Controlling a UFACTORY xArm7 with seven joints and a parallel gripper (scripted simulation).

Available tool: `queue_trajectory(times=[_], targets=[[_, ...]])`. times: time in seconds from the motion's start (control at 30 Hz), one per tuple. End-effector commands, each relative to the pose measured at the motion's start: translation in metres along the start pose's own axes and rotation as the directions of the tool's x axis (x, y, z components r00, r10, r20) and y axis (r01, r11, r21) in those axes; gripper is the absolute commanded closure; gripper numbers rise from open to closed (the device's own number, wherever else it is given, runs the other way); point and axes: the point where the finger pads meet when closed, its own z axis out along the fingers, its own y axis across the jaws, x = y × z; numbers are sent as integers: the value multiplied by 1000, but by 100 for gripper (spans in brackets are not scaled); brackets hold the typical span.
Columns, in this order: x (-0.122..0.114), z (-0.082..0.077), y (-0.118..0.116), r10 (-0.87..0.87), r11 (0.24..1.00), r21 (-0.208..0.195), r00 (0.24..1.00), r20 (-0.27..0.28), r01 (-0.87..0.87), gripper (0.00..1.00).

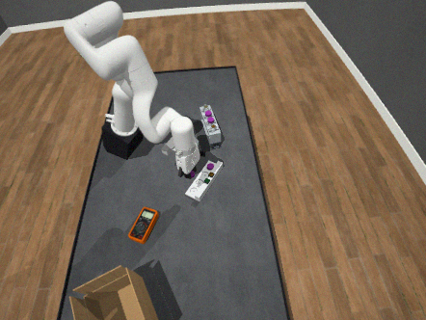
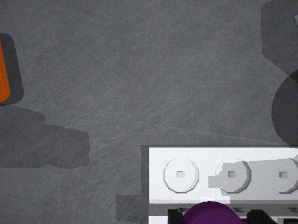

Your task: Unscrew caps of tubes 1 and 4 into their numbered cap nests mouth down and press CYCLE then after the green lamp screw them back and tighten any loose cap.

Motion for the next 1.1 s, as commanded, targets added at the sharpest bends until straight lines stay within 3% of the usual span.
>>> queue_trajectory(times=[0.0, 0.17, 0.67, 0.73, 1.07], targets=[[-3, -1, -3, -2, 1000, -8, 1000, 2, 2, 100], [-3, -1, -3, -2, 1000, -8, 1000, 2, 2, 100], [-2, 75, -2, -2, 1000, -7, 1000, 0, 2, 100], [-2, 75, -2, -2, 1000, -7, 1000, 0, 2, 100], [-4, 121, -1, -1, 1000, -7, 1000, 1, 1, 100]])
